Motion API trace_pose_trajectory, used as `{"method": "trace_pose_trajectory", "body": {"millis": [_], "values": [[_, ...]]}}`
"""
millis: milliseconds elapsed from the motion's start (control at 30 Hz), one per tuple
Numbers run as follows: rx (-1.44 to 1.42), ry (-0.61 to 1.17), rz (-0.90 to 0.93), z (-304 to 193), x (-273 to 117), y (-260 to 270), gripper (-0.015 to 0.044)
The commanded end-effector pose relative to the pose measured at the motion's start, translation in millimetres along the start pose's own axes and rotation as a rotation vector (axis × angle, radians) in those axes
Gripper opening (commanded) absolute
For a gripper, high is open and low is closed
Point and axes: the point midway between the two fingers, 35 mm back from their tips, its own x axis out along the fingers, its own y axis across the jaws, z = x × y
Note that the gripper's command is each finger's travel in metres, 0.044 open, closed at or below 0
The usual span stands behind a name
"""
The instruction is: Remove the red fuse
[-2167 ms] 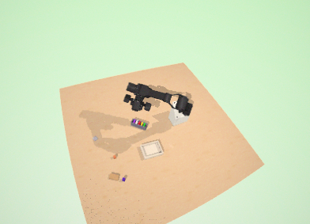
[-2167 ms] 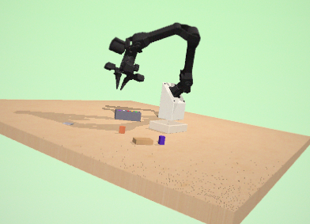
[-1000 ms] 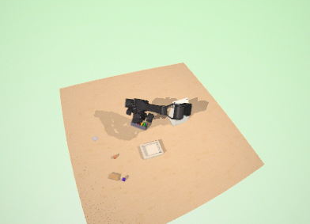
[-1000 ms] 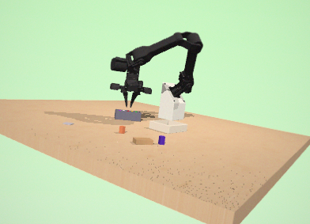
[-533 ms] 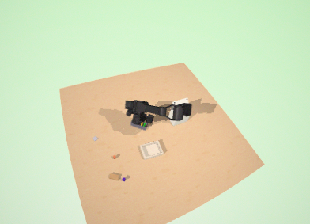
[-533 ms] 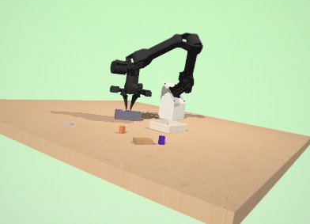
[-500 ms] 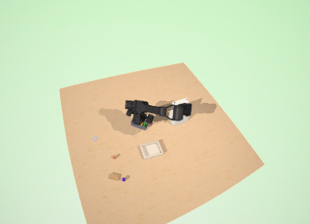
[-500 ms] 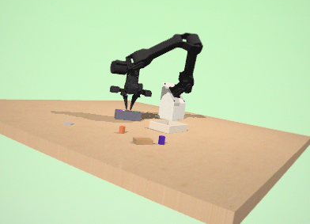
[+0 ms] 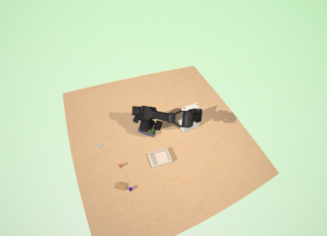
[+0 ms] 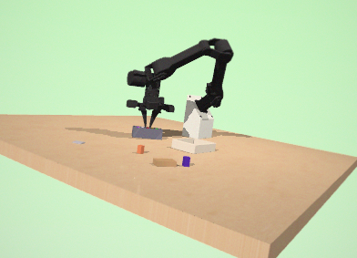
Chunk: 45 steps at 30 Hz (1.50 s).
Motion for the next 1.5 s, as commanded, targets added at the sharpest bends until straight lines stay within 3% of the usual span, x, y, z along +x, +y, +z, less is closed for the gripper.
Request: {"method": "trace_pose_trajectory", "body": {"millis": [0, 267, 633, 1467], "values": [[0.003, -0.005, 0.003, 0.6, 4.0, 0.5, 0.0073], [0.003, -0.005, 0.003, 0.6, 7.2, 0.6, 0.0073], [0.000, 0.001, 0.002, -0.1, 6.2, 0.5, 0.0000], [0.001, 0.000, 0.001, 0.1, -4.2, -0.2, 0.0000]]}}
